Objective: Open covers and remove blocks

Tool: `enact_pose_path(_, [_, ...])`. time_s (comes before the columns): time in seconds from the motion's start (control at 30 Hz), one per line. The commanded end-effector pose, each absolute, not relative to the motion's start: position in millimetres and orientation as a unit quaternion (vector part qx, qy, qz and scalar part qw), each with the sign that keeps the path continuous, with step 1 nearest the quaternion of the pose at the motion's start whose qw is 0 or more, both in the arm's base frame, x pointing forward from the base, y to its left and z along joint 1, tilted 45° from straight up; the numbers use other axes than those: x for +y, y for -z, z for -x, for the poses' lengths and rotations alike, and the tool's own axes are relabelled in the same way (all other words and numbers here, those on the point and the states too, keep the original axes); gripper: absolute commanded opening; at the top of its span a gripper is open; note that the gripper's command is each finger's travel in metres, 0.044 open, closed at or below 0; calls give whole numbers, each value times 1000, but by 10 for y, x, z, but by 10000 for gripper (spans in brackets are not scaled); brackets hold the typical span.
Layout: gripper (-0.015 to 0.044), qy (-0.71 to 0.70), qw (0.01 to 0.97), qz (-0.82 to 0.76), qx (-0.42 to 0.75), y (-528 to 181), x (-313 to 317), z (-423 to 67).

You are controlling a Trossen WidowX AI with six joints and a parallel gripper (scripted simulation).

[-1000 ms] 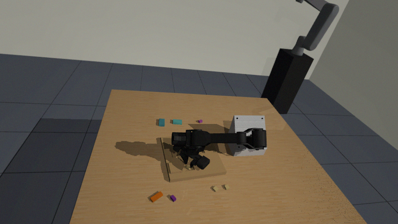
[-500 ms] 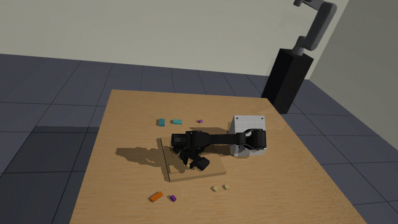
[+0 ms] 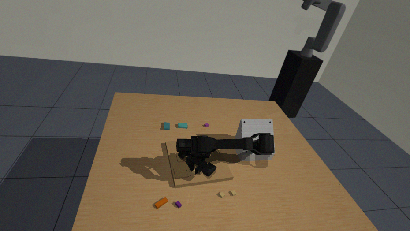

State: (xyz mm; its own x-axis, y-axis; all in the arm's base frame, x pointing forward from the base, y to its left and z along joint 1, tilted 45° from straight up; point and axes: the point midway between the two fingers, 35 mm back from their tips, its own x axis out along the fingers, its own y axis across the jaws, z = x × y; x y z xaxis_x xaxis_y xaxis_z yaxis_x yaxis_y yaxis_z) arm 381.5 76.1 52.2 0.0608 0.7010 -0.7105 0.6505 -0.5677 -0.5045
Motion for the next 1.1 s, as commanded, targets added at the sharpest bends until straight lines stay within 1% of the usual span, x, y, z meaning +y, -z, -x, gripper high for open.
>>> enact_pose_path(0.0, [80, -504, 25, 728, -464, -524, 762, -3817])
enact_pose_path(1.07, [80, -506, 28, 727, -464, -780, 501, -3790])
